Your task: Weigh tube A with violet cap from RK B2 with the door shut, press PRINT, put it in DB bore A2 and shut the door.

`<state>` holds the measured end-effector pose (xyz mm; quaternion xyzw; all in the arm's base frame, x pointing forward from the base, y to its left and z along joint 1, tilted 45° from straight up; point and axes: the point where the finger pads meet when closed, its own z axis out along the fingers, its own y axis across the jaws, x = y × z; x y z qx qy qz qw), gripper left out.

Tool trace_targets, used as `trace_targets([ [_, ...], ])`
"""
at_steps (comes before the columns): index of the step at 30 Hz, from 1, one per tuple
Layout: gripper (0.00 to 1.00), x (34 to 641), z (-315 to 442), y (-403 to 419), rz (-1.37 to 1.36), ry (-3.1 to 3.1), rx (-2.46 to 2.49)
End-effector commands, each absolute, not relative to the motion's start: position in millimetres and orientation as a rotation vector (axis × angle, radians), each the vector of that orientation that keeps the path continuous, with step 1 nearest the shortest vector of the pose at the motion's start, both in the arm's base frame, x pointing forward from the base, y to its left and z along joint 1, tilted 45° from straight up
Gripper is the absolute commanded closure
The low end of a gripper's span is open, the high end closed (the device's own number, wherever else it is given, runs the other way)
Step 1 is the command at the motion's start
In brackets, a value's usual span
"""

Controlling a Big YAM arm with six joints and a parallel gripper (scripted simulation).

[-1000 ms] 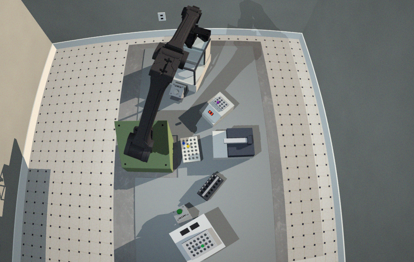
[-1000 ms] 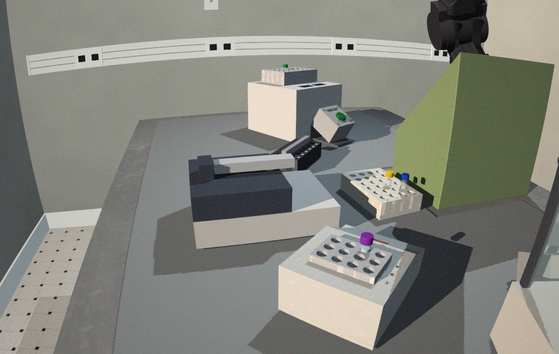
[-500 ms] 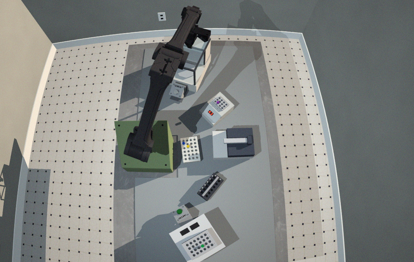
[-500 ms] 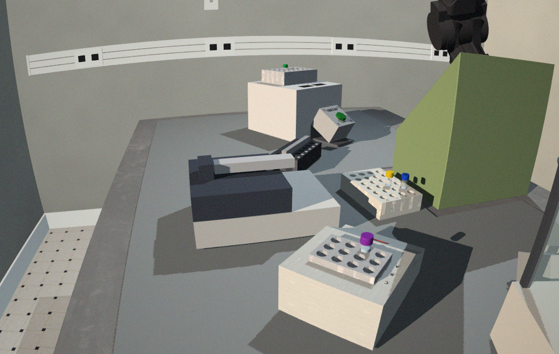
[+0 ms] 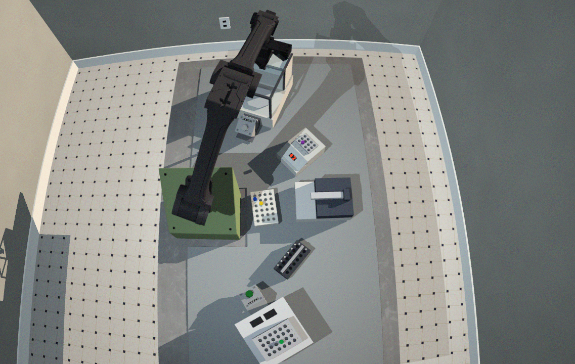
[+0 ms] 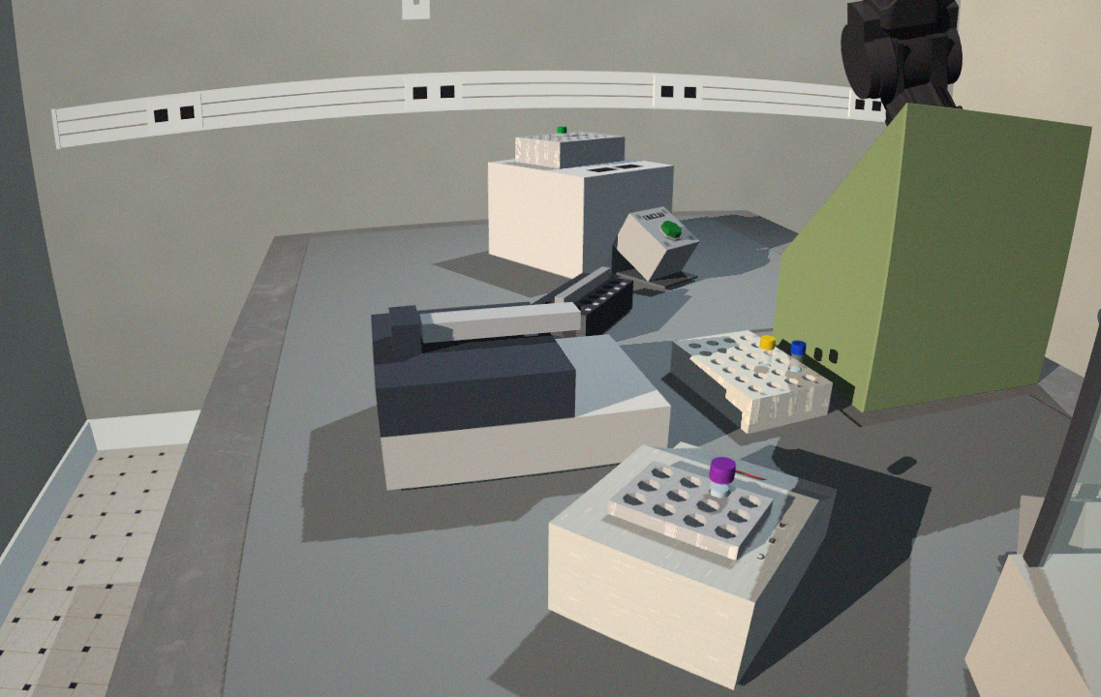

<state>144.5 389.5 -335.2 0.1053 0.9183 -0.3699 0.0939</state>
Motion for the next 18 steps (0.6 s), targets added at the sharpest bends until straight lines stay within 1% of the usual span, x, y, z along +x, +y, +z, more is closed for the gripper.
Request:
trace_targets([
  [1,0.94,144.8,-321.8,404.4,-1.042,2.737,0.305],
  [18,0.94,140.8,-312.5,393.2,-1.042,2.734,0.313],
])
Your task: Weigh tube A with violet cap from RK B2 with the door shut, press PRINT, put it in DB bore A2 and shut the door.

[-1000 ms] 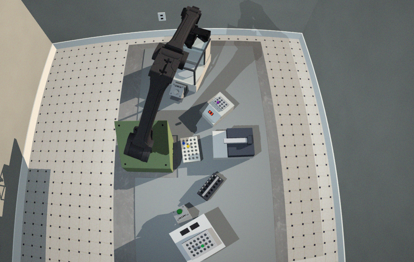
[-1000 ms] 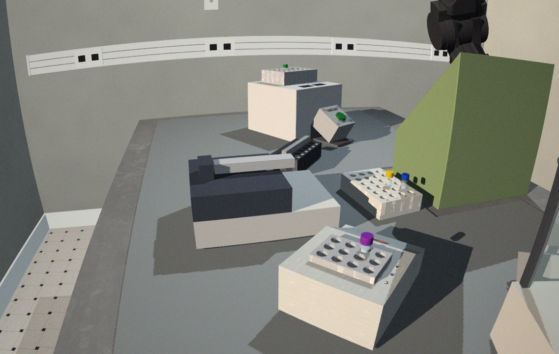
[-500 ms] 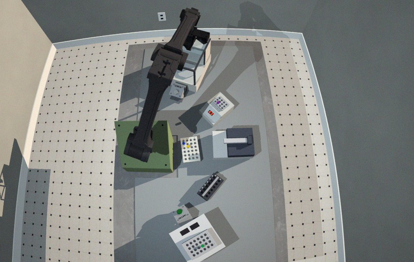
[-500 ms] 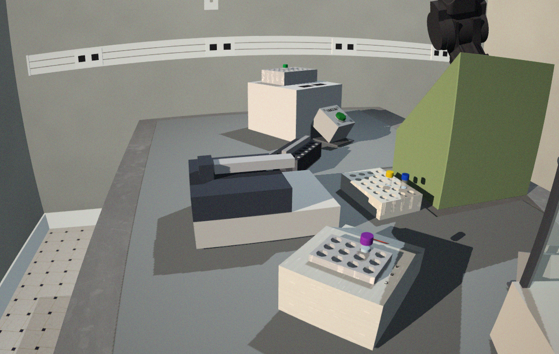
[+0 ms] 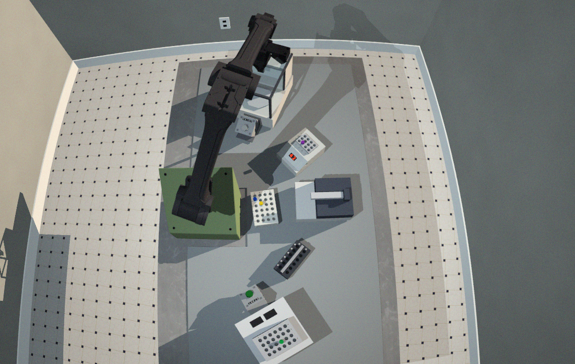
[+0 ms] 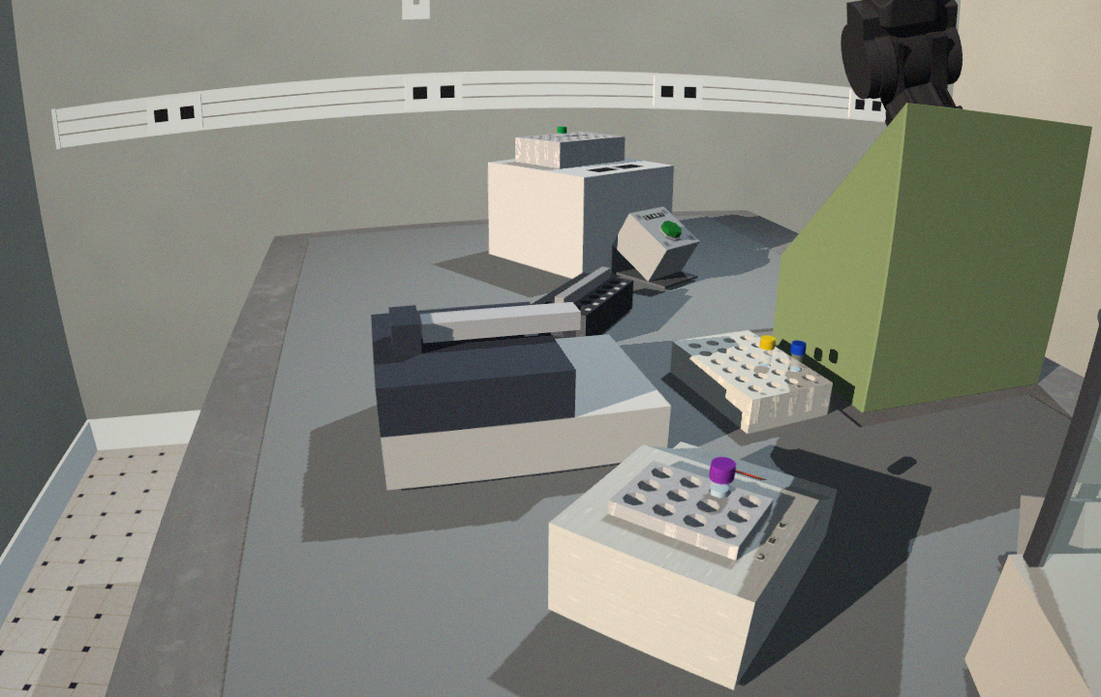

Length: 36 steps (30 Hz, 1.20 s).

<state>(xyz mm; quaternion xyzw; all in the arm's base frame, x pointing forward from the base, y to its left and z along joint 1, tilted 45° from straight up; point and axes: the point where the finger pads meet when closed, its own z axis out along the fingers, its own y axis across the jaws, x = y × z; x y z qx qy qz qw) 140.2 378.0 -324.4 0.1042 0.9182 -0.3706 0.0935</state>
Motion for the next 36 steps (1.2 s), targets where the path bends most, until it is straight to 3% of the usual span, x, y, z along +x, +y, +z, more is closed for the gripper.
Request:
trace_targets([
  [1,0.94,140.8,-312.4,393.0,-1.037,2.735,0.315],
  [36,0.94,132.5,-293.0,369.8,-1.039,2.732,0.321],
])
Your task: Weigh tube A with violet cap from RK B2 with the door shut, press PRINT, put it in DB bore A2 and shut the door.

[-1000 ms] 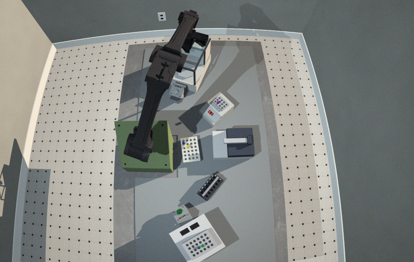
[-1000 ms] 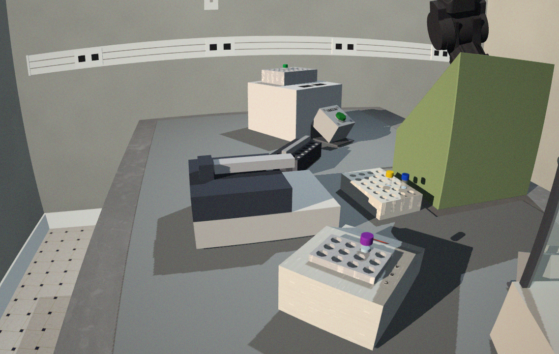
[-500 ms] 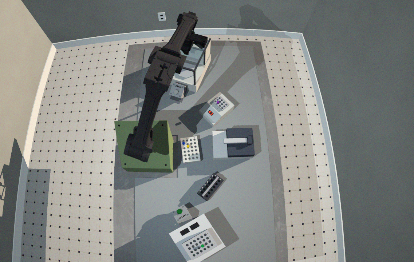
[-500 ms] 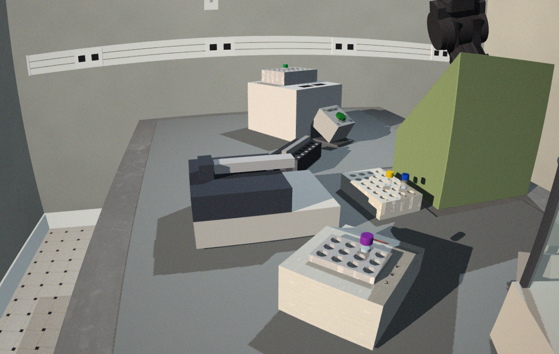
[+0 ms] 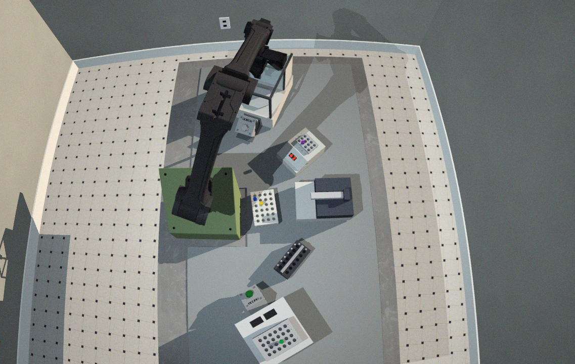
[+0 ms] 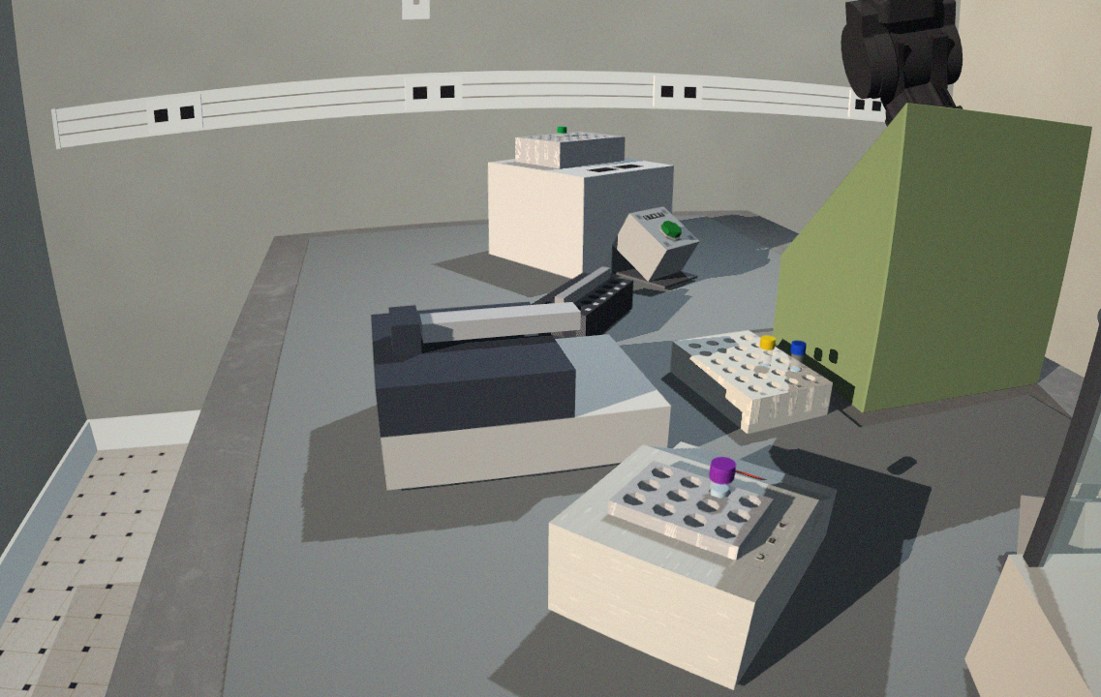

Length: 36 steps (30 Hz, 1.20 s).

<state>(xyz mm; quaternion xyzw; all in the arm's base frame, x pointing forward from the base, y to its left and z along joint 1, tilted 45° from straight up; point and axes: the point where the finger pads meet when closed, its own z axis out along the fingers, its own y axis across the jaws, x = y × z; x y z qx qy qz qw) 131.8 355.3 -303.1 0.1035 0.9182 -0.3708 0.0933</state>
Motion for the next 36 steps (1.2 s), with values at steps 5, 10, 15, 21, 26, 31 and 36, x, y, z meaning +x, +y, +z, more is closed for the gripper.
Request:
trace_targets([
  [5,0.94,131.0,-289.8,366.0,-1.04,2.731,0.321],
  [10,0.94,131.0,-290.6,365.0,-1.044,2.731,0.32],
  [15,0.94,128.5,-284.4,359.7,-1.044,2.73,0.32],
  [21,0.94,127.2,-280.9,355.6,-1.042,2.731,0.32],
  [26,0.94,126.5,-279.1,353.3,-1.043,2.731,0.321],
  [31,0.94,124.6,-275.1,348.8,-1.049,2.729,0.319],
  [36,0.94,123.8,-272.7,345.8,-1.044,2.731,0.32],
])
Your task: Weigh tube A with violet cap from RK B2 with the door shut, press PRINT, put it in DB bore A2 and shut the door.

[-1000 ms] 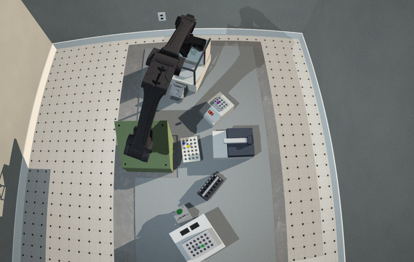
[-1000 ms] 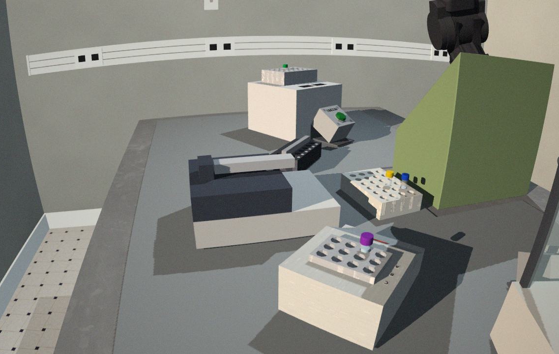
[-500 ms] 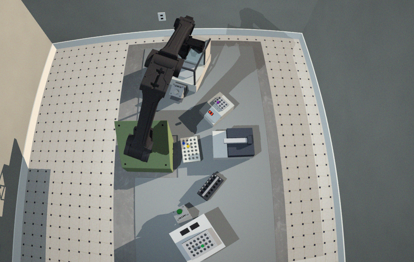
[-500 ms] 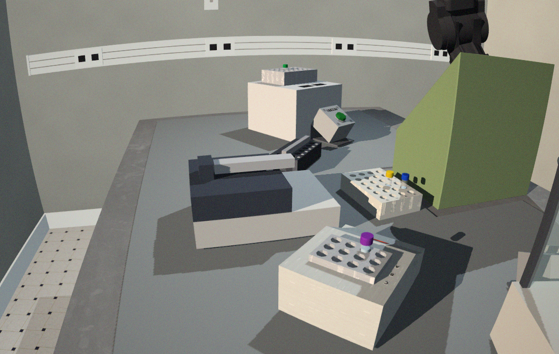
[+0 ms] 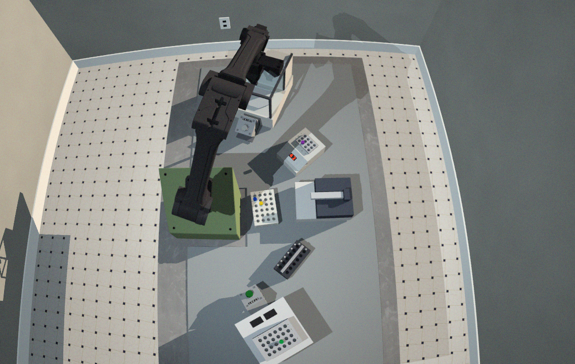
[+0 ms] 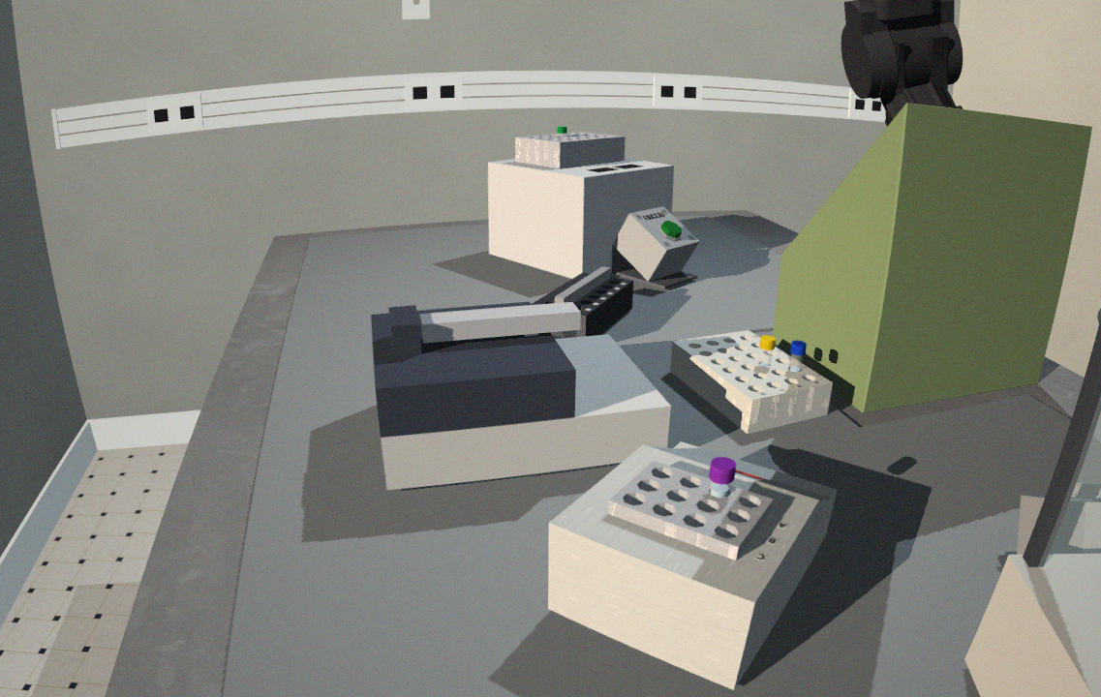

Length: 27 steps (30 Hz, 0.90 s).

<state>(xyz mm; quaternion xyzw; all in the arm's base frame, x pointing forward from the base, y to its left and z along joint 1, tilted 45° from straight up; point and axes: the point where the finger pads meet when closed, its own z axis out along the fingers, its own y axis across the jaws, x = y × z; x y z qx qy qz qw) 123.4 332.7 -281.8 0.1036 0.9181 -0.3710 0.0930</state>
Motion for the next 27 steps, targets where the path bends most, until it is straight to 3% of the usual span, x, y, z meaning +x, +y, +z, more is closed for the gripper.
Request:
trace_targets([
  [1,0.94,123.4,-272.1,345.1,-1.044,2.73,0.32],
  [27,0.94,117.6,-258.8,329.4,-1.041,2.731,0.32],
])
